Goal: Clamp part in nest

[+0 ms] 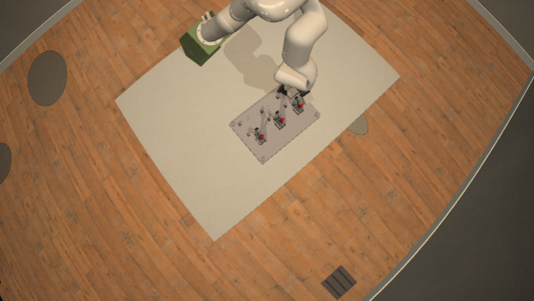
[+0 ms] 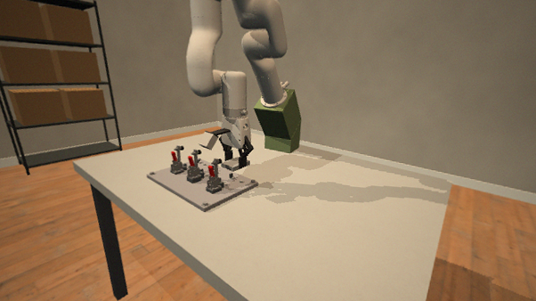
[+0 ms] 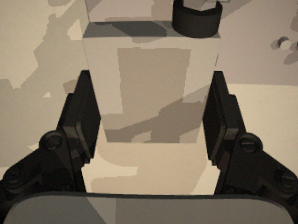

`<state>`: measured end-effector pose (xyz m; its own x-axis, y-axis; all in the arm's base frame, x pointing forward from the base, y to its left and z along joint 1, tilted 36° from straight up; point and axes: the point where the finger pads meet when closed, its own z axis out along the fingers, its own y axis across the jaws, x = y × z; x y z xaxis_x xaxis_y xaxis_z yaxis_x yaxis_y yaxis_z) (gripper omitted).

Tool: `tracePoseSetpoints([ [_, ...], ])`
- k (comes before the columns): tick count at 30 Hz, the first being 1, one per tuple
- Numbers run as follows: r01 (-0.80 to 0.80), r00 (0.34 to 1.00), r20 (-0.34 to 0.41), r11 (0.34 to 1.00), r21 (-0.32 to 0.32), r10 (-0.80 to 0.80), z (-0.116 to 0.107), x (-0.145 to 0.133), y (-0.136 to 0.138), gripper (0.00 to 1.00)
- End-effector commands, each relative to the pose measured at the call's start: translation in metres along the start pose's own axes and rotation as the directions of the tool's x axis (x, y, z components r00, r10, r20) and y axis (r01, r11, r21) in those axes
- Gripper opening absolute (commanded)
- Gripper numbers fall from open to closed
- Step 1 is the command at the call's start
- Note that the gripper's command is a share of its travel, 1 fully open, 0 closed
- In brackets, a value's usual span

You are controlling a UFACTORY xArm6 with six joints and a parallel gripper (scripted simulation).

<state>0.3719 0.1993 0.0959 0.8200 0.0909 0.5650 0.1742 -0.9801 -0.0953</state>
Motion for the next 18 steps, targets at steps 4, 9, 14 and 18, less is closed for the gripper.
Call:
tracePoseSetpoints([
  [4,-0.001,1.0,-0.017,1.0,0.013,0.001,0.0005,0.001,0.0089,0.0],
  [9,-0.001,1.0,-0.017,1.0,0.013,0.001,0.0006,0.001,0.0099,0.0],
  [14,-0.001,1.0,-0.017,1.0,0.013,0.001,0.0006,0.001,0.0103,0.0],
  [18,-0.001,1.0,-0.017,1.0,0.013,0.001,0.0006,0.001,0.0103,0.0],
])
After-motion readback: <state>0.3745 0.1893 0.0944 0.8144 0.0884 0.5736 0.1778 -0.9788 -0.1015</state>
